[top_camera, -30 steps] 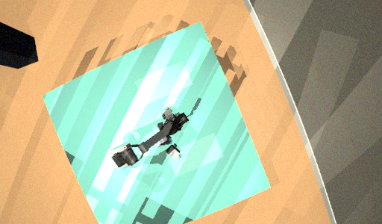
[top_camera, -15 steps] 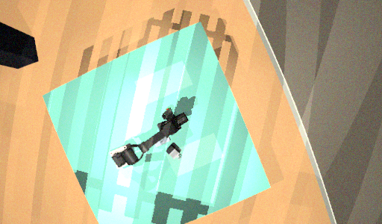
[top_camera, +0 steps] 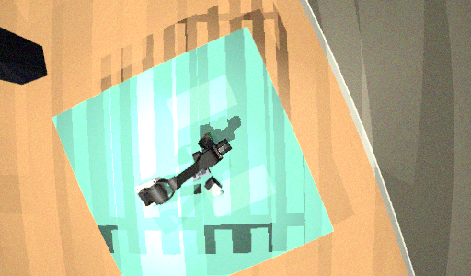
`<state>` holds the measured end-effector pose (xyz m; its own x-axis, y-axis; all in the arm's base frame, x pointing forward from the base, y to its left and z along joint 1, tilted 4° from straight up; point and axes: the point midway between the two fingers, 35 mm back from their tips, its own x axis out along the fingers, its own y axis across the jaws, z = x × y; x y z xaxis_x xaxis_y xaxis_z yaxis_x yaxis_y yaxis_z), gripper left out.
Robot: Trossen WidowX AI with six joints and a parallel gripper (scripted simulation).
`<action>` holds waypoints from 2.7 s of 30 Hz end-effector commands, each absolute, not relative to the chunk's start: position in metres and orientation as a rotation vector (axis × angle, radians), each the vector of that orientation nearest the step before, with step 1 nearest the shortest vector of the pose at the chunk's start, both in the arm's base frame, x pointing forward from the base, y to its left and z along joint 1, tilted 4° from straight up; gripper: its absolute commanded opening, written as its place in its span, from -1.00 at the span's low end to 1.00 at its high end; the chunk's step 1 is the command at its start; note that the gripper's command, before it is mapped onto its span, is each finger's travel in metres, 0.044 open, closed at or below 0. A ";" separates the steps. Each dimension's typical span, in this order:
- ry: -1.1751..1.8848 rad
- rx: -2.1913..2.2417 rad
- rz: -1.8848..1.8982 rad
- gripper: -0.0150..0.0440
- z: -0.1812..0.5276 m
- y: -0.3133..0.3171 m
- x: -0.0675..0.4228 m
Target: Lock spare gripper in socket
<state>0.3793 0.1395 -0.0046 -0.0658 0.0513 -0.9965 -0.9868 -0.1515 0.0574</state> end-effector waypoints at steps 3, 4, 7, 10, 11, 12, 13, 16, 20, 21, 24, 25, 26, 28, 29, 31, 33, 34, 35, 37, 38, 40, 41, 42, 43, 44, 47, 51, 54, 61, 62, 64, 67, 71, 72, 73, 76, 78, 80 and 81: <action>1.140 -1.246 1.394 1.00 0.010 0.140 0.379; 1.141 -1.246 1.395 1.00 0.011 0.140 0.379; 1.147 -1.244 1.399 1.00 0.017 0.140 0.378; 1.151 -1.243 1.403 1.00 0.022 0.140 0.377; 1.154 -1.242 1.405 1.00 0.025 0.140 0.377; 1.155 -1.242 1.406 1.00 0.026 0.140 0.376; 1.157 -1.241 1.407 1.00 0.028 0.140 0.376; 1.162 -1.240 1.411 1.00 0.034 0.140 0.375; 1.169 -1.238 1.417 1.00 0.042 0.140 0.374; 1.171 -1.238 1.418 1.00 0.044 0.140 0.374; 1.176 -1.237 1.423 1.00 0.051 0.140 0.373; 1.177 -1.236 1.424 1.00 0.053 0.141 0.373; 1.178 -1.236 1.425 1.00 0.055 0.141 0.373; 1.181 -1.235 1.427 1.00 0.060 0.141 0.373; 1.183 -1.235 1.428 1.00 0.062 0.141 0.372; 1.186 -1.234 1.431 1.00 0.056 0.140 0.372; 1.186 -1.234 1.431 1.00 0.059 0.141 0.372; 1.186 -1.234 1.431 1.00 0.062 0.141 0.373; 1.185 -1.234 1.431 1.00 0.066 0.141 0.373; 1.185 -1.234 1.431 1.00 0.076 0.142 0.373; 1.185 -1.234 1.431 1.00 0.082 0.142 0.374; 1.185 -1.235 1.431 1.00 0.095 0.143 0.374; 1.185 -1.235 1.431 1.00 0.101 0.143 0.373; 1.184 -1.235 1.431 1.00 0.108 0.143 0.373; 1.184 -1.235 1.430 1.00 0.113 0.143 0.372; 1.184 -1.235 1.430 1.00 0.116 0.143 0.372; 1.191 -1.230 1.415 1.00 0.109 0.142 0.374; 1.351 -1.057 1.069 1.00 0.106 0.116 0.378; 1.439 -0.877 0.748 1.00 0.103 0.091 0.379; 1.443 -0.399 0.022 1.00 0.097 0.034 0.373; 1.422 -0.326 -0.076 1.00 0.097 0.026 0.371; 1.365 -0.176 -0.266 1.00 0.095 0.010 0.366; 1.243 0.054 -0.534 1.00 0.093 -0.013 0.357; 1.059 0.317 -0.804 1.00 0.091 -0.039 0.345; 1.020 0.366 -0.851 1.00 0.091 -0.043 0.342; 0.979 0.415 -0.895 1.00 0.090 -0.048 0.339; 0.920 0.482 -0.954 1.00 0.090 -0.054 0.335; 0.920 0.482 -0.955 1.00 0.090 -0.055 0.333; 0.920 0.482 -0.955 1.00 0.090 -0.055 0.333; 0.920 0.482 -0.955 1.00 0.090 -0.055 0.333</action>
